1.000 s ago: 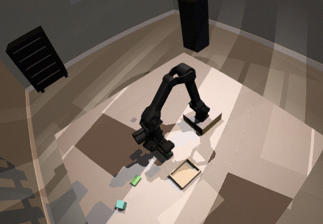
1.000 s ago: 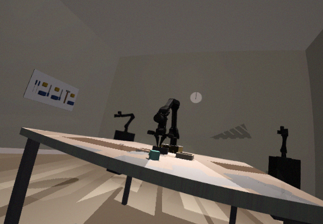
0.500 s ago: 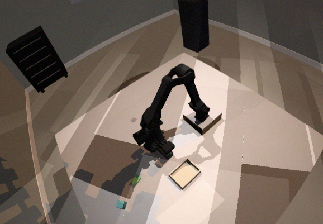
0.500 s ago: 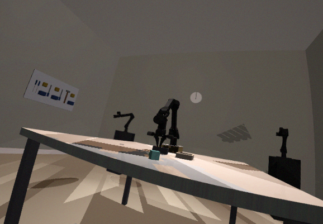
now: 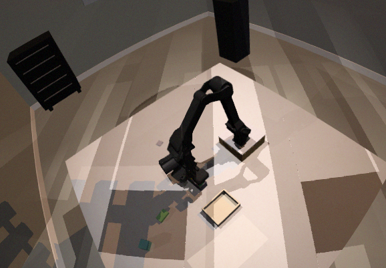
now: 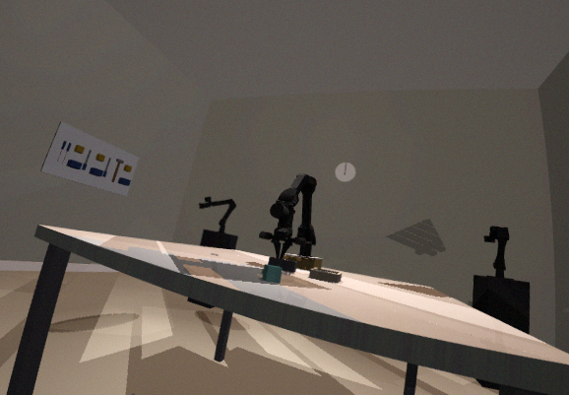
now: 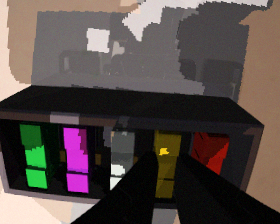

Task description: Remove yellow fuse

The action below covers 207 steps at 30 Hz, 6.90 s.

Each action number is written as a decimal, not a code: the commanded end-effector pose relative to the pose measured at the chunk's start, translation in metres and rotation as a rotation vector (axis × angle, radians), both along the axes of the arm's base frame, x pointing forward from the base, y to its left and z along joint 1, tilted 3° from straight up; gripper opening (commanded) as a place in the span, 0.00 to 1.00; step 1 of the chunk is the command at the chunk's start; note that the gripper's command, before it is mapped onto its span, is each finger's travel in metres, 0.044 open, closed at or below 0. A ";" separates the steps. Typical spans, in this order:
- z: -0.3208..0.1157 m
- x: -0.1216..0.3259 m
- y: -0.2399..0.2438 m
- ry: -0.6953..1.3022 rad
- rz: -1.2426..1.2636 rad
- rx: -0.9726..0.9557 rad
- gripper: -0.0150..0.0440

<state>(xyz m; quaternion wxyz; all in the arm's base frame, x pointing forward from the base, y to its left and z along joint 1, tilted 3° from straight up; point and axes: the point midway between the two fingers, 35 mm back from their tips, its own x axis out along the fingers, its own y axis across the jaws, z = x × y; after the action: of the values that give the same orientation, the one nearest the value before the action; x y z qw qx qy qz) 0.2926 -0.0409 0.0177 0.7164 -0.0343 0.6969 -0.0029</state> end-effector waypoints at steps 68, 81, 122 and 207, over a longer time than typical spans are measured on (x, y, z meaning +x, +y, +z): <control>0.035 0.000 0.002 0.000 0.003 -0.004 0.25; 0.040 -0.001 0.002 0.000 0.004 -0.005 0.25; 0.057 0.021 0.109 -0.002 0.004 0.007 0.25; 0.049 0.009 0.200 0.004 0.010 0.008 0.81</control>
<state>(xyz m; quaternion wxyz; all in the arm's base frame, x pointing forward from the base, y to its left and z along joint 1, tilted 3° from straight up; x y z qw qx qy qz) 0.3020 0.1593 0.0665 0.7153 -0.0349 0.6979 0.0038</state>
